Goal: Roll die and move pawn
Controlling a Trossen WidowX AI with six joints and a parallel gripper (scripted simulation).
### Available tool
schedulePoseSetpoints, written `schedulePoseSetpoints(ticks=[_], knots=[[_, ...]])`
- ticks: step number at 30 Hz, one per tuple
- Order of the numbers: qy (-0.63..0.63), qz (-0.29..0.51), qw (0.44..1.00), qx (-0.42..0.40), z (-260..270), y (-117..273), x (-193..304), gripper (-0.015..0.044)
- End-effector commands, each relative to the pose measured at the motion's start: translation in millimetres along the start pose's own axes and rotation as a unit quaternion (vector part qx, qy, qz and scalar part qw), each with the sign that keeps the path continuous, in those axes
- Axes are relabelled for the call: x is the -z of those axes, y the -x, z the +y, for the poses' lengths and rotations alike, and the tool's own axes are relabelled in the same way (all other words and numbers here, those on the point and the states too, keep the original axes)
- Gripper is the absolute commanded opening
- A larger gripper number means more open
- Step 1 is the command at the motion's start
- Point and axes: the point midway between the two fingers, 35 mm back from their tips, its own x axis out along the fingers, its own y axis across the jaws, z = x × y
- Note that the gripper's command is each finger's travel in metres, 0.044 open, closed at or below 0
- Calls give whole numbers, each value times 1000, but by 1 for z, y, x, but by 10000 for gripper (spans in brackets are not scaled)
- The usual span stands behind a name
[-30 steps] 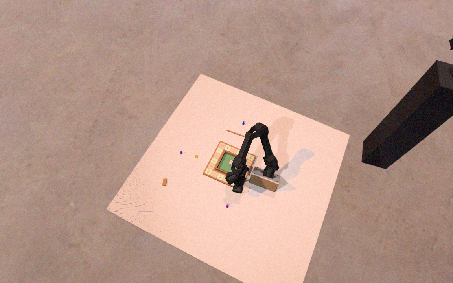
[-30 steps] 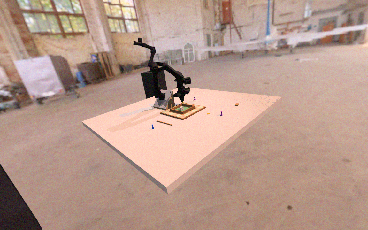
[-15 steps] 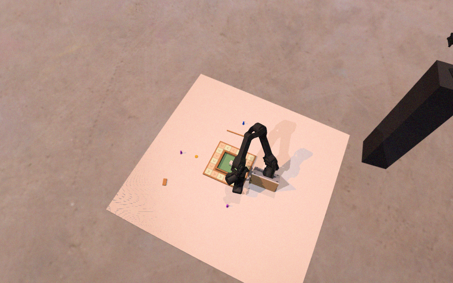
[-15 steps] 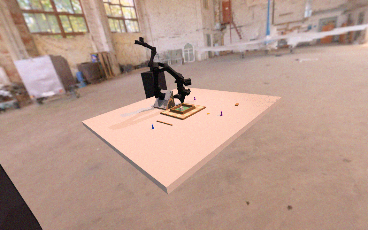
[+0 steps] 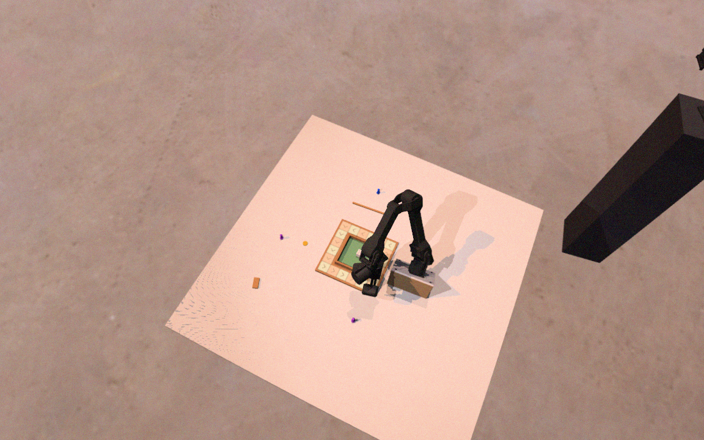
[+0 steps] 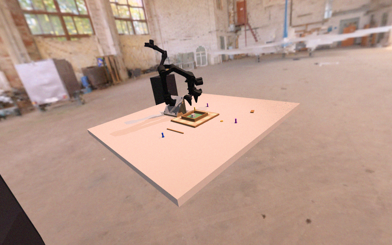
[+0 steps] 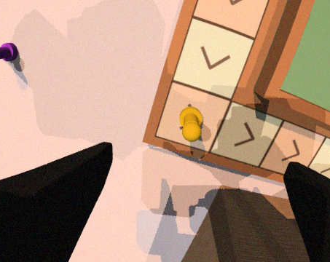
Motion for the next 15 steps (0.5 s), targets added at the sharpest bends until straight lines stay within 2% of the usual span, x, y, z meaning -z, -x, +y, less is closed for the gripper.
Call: schedulePoseSetpoints(ticks=[1, 9, 15], knots=[[-28, 2, 1000, -1, -22, 23, 0, 440], [-114, 3, 994, 1, -110, 78, 17, 440], [-100, 0, 995, -3, -96, 73, 12, 440]])
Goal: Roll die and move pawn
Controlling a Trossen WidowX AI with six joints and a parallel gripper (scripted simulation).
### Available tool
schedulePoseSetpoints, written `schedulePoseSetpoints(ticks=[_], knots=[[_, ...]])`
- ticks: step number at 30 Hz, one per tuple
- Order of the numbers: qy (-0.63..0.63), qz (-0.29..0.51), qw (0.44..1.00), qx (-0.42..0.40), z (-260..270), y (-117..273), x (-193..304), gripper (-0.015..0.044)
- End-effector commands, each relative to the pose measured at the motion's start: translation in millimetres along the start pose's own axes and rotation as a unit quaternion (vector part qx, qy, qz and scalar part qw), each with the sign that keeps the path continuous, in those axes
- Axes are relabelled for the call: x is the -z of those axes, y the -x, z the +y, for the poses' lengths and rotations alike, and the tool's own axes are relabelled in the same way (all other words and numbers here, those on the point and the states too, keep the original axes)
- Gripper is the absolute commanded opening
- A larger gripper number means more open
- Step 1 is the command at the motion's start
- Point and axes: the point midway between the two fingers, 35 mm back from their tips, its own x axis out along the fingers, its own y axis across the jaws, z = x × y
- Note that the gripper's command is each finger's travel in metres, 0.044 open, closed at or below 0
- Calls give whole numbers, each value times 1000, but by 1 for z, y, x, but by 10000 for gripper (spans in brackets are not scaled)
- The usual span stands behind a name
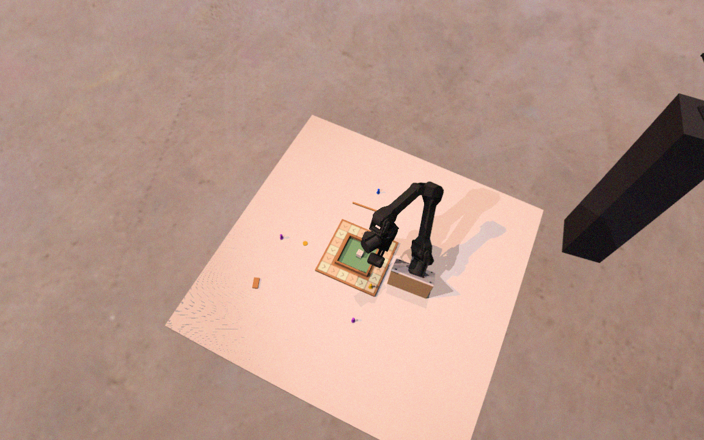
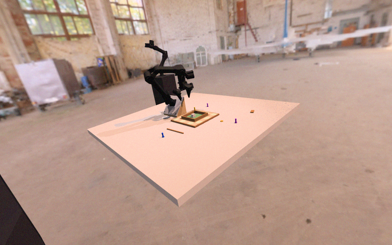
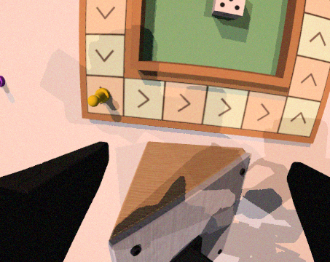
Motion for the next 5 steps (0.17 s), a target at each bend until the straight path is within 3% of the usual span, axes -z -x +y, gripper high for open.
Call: schedulePoseSetpoints(ticks=[1, 5], knots=[[4, 1, 1000, 2, 1, -1, 0, 440], [4, 1, 1000, 2, 1, -1, 0, 440]])
